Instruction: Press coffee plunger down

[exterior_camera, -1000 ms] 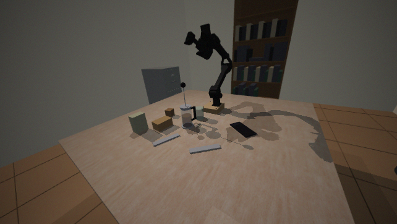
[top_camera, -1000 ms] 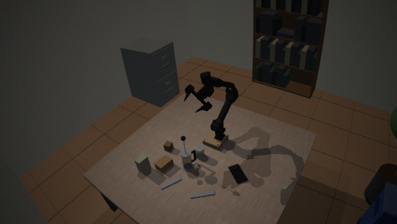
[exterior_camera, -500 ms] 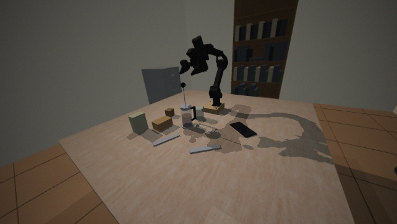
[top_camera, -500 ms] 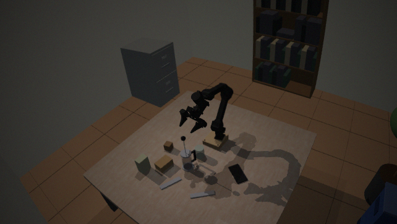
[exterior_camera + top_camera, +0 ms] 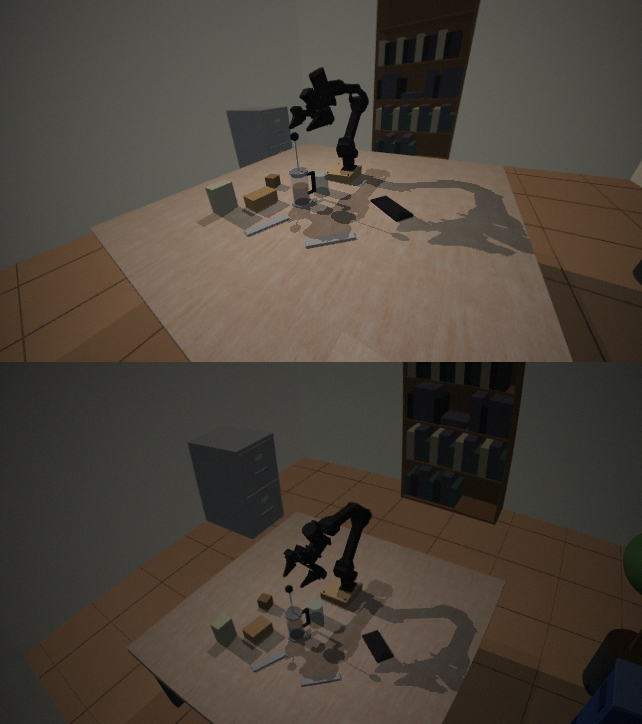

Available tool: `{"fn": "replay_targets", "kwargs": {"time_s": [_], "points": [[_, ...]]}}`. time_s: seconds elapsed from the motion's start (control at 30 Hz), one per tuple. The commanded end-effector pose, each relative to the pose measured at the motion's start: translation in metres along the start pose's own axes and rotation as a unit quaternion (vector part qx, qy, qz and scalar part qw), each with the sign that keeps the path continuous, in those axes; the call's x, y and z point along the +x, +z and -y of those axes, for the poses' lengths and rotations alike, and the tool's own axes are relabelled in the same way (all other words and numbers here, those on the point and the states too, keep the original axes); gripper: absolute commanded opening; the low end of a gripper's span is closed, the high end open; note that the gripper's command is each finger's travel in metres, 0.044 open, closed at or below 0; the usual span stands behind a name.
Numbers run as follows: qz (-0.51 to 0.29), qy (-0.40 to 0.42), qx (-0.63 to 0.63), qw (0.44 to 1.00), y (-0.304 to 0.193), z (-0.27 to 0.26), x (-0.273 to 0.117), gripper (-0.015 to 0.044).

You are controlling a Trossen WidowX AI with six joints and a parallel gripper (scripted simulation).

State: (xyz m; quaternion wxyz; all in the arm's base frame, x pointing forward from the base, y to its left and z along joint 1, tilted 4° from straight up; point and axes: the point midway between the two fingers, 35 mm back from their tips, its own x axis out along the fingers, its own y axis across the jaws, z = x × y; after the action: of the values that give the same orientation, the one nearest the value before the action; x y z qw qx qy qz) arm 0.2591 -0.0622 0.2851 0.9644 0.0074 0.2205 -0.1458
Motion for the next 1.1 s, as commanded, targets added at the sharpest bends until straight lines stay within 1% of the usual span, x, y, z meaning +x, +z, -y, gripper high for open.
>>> {"fn": "replay_targets", "kwargs": {"time_s": [0.0, 0.57, 0.97, 1.07], "points": [[-0.003, 0.001, 0.001, 1.0, -0.003, -0.001, 0.008, 0.044], [-0.003, 0.001, 0.001, 1.0, -0.004, 0.0, 0.032, 0.044], [-0.003, 0.001, 0.001, 1.0, -0.004, 0.0, 0.032, 0.0125], [-0.003, 0.001, 0.001, 1.0, -0.004, 0.0, 0.032, 0.0123]]}}
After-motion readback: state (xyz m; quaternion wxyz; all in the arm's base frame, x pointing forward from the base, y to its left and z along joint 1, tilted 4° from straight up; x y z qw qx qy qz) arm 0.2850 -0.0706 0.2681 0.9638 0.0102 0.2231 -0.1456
